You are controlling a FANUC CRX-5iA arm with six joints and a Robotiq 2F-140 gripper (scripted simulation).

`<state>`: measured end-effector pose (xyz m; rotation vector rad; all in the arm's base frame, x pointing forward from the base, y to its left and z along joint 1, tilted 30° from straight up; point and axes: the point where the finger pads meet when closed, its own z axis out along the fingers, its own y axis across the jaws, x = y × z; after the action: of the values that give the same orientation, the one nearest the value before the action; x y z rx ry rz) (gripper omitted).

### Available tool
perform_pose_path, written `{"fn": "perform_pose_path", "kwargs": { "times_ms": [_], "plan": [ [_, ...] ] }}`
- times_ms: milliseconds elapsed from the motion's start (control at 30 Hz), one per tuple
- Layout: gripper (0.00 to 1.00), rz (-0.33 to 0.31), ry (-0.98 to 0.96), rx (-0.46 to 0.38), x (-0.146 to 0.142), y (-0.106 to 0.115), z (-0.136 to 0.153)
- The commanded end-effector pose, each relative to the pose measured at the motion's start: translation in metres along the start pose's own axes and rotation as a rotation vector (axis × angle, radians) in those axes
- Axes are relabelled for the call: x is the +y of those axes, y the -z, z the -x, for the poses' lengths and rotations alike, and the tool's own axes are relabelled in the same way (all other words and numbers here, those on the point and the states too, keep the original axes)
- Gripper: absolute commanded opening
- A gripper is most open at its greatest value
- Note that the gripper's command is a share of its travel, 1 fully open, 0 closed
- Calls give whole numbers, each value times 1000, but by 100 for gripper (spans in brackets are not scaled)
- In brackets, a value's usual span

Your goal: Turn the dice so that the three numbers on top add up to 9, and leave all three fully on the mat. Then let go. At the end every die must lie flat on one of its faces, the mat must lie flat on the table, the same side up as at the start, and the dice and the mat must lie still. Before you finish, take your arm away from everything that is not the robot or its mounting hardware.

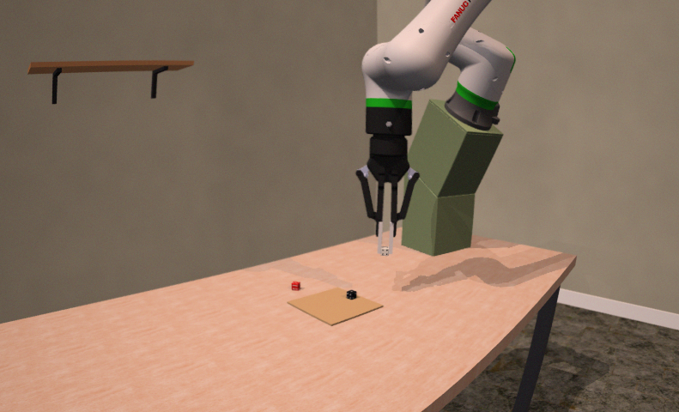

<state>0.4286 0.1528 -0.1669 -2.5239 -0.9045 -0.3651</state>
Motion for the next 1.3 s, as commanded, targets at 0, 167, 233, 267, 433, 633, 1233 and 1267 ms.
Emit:
{"fn": "perform_pose_path", "kwargs": {
  "times_ms": [0, 167, 233, 267, 433, 633, 1233, 1267],
  "plan": [
    [7, -3, 173, 9, 1, 0, -8],
    [7, -3, 314, 9, 1, -1, -14],
    [7, -3, 350, 9, 2, -1, -16],
    [7, -3, 399, 9, 2, -1, -18],
    [7, -3, 482, 9, 2, -1, -22],
    [7, -2, 690, 10, 2, -2, -31],
    [7, -1, 1171, 10, 2, -3, -54],
    [7, -1, 1200, 10, 2, -3, -55]
  ]
}}
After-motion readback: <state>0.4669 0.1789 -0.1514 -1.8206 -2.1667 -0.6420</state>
